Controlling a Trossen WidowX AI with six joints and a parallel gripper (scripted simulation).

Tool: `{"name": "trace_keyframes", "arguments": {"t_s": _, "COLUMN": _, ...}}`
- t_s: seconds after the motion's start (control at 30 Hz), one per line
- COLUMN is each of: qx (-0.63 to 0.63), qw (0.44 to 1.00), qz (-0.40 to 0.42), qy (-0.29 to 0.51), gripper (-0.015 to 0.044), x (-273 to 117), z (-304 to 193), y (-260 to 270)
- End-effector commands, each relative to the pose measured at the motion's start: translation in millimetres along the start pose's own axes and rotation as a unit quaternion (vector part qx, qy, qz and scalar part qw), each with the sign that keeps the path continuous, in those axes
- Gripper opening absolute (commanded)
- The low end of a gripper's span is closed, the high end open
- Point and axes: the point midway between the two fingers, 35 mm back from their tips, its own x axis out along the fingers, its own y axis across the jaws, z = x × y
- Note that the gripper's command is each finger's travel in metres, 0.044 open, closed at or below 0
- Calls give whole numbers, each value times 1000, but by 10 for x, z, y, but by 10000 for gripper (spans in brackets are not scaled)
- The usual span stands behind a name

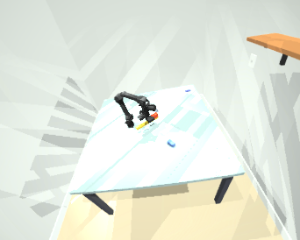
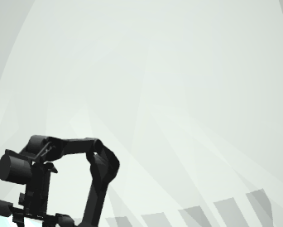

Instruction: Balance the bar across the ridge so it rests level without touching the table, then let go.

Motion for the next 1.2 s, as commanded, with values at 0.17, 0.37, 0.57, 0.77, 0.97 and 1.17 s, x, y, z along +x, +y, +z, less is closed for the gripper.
{"name": "trace_keyframes", "arguments": {"t_s": 0.17, "qx": 2, "qw": 1000, "qz": 6, "qy": 2, "gripper": 0, "x": -131, "z": -61, "y": -21}}
{"name": "trace_keyframes", "arguments": {"t_s": 0.37, "qx": 1, "qw": 1000, "qz": 6, "qy": 3, "gripper": 0, "x": -145, "z": -239, "y": -70}}
{"name": "trace_keyframes", "arguments": {"t_s": 0.57, "qx": 0, "qw": 1000, "qz": 6, "qy": 4, "gripper": 0, "x": -156, "z": -416, "y": -134}}
{"name": "trace_keyframes", "arguments": {"t_s": 0.77, "qx": -2, "qw": 1000, "qz": 5, "qy": 5, "gripper": 0, "x": -167, "z": -592, "y": -215}}
{"name": "trace_keyframes", "arguments": {"t_s": 0.97, "qx": -3, "qw": 1000, "qz": 5, "qy": 6, "gripper": 0, "x": -175, "z": -765, "y": -312}}
{"name": "trace_keyframes", "arguments": {"t_s": 1.17, "qx": -4, "qw": 1000, "qz": 4, "qy": 7, "gripper": 0, "x": -182, "z": -933, "y": -426}}
